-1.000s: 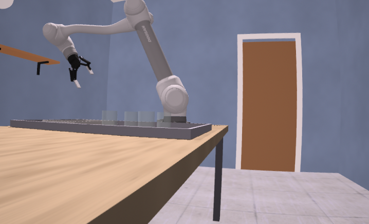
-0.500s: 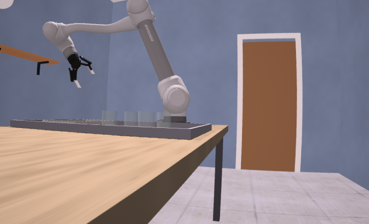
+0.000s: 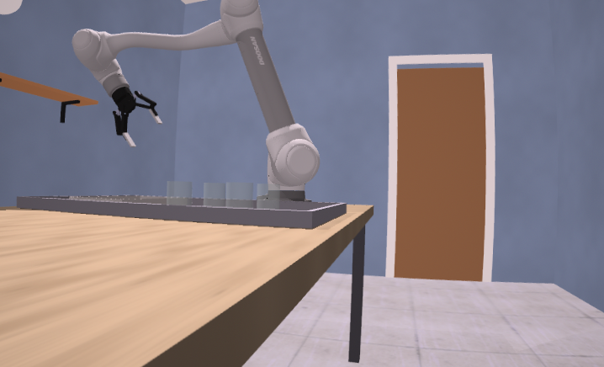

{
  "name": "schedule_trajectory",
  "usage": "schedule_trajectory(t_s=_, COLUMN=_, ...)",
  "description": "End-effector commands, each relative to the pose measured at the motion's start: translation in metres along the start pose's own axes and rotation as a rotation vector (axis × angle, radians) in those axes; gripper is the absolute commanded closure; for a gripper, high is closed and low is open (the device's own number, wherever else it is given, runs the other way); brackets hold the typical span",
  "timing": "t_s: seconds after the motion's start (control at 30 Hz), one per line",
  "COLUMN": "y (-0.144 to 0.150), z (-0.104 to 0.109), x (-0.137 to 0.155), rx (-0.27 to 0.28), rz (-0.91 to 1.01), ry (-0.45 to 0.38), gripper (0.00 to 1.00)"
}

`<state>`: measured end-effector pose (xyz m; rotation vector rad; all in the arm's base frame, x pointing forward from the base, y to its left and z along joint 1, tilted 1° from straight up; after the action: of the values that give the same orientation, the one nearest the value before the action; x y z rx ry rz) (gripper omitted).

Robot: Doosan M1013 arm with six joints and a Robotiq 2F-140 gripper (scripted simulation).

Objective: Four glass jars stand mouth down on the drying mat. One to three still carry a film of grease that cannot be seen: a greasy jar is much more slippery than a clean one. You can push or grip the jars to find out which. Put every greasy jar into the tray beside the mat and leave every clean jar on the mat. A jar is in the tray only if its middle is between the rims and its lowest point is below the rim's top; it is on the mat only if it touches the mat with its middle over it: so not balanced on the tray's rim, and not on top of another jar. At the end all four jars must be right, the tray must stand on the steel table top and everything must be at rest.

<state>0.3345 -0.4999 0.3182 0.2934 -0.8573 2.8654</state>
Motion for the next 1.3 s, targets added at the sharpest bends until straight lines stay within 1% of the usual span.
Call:
schedule_trajectory(t_s=0.0, y=-0.021, z=-0.019, x=-0.016, rx=0.015, rz=0.046, ry=-0.03, gripper=0.0)
schedule_trajectory(t_s=0.27, y=-0.057, z=-0.048, x=-0.047, rx=0.034, rz=0.115, ry=-0.076, gripper=0.0)
schedule_trajectory(t_s=0.33, y=-0.057, z=-0.048, x=-0.047, rx=0.034, rz=0.115, ry=-0.076, gripper=0.0)
schedule_trajectory(t_s=0.53, y=-0.083, z=-0.07, x=-0.07, rx=0.049, rz=0.167, ry=-0.111, gripper=0.0)
schedule_trajectory(t_s=0.83, y=-0.136, z=-0.102, x=-0.079, rx=0.074, rz=0.257, ry=-0.171, gripper=0.0)
schedule_trajectory(t_s=0.9, y=-0.136, z=-0.102, x=-0.079, rx=0.074, rz=0.257, ry=-0.171, gripper=0.0)
schedule_trajectory(t_s=1.27, y=-0.2, z=-0.142, x=-0.09, rx=0.105, rz=0.367, ry=-0.244, gripper=0.0)
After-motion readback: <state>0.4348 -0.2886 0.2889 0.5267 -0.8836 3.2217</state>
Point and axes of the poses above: the point where the finger pads meet when closed, its own z axis back along the fingers, its own y axis across the jaws, x = y × z, the point moved 6 cm from there along z, back along the fingers, and after that the axes turned 13 degrees about -z, right-handed, at the moved point
